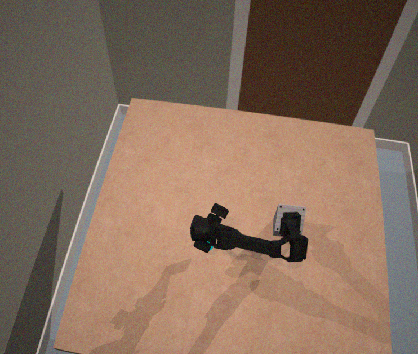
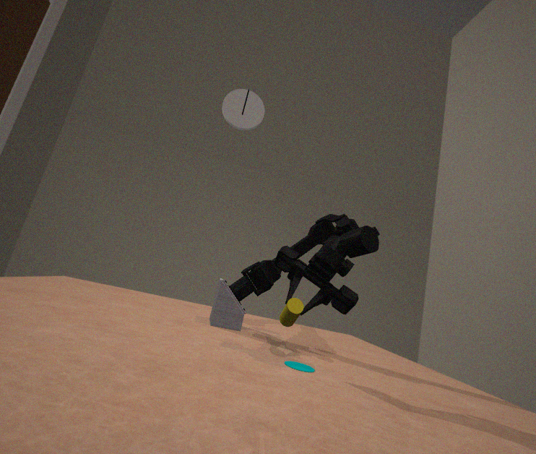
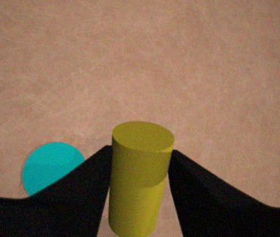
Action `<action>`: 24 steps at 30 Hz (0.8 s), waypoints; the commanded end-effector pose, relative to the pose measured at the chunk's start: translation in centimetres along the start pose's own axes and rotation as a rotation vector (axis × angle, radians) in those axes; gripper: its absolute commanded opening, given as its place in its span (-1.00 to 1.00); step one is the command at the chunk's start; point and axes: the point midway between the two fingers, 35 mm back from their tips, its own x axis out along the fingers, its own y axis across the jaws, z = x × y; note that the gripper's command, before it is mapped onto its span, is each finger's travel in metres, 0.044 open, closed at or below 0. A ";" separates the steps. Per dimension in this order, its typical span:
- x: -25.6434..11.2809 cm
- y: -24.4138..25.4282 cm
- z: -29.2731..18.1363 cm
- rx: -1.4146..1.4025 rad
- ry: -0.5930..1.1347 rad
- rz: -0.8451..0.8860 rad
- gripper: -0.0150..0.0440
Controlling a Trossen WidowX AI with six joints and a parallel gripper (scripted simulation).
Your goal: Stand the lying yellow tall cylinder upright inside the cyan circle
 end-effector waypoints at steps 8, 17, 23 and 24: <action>-0.2 0.1 0.1 0.006 -0.076 -0.015 -0.14; -0.2 0.3 0.2 0.014 -0.137 -0.024 -0.14; -0.2 0.4 0.2 0.020 -0.177 -0.029 -0.14; -0.2 0.4 0.2 0.021 -0.184 -0.029 -0.14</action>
